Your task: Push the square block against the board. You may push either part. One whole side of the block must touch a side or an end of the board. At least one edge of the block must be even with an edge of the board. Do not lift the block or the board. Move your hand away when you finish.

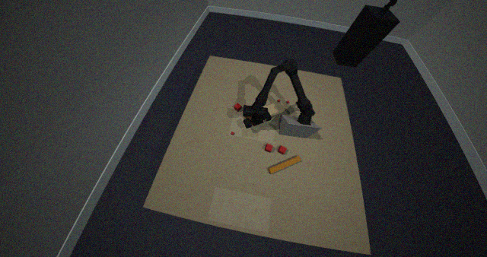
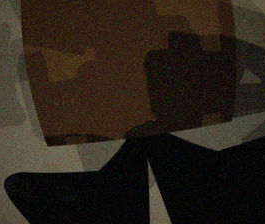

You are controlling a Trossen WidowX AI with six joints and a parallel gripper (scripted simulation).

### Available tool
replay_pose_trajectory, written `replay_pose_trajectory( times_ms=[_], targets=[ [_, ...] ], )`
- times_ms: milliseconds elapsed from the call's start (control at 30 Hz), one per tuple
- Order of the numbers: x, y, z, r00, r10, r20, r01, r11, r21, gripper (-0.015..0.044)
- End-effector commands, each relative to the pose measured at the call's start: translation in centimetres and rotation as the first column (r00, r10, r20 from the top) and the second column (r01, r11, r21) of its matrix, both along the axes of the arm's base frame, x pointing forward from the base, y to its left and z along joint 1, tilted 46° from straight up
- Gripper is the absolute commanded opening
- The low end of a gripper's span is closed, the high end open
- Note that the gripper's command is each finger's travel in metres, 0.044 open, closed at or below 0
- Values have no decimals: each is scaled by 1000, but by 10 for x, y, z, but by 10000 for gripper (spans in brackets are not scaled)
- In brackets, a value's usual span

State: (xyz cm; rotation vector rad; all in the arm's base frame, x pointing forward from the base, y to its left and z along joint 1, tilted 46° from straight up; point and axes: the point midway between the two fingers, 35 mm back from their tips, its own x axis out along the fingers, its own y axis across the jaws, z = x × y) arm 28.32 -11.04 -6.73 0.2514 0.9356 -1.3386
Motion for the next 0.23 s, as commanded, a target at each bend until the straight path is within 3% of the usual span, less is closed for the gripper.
replay_pose_trajectory(
  times_ms=[0,200],
  targets=[
    [6,-5,6,1000,0,7,0,1000,-5,0],
    [4,-1,2,1000,0,7,0,1000,-4,0]
  ],
)
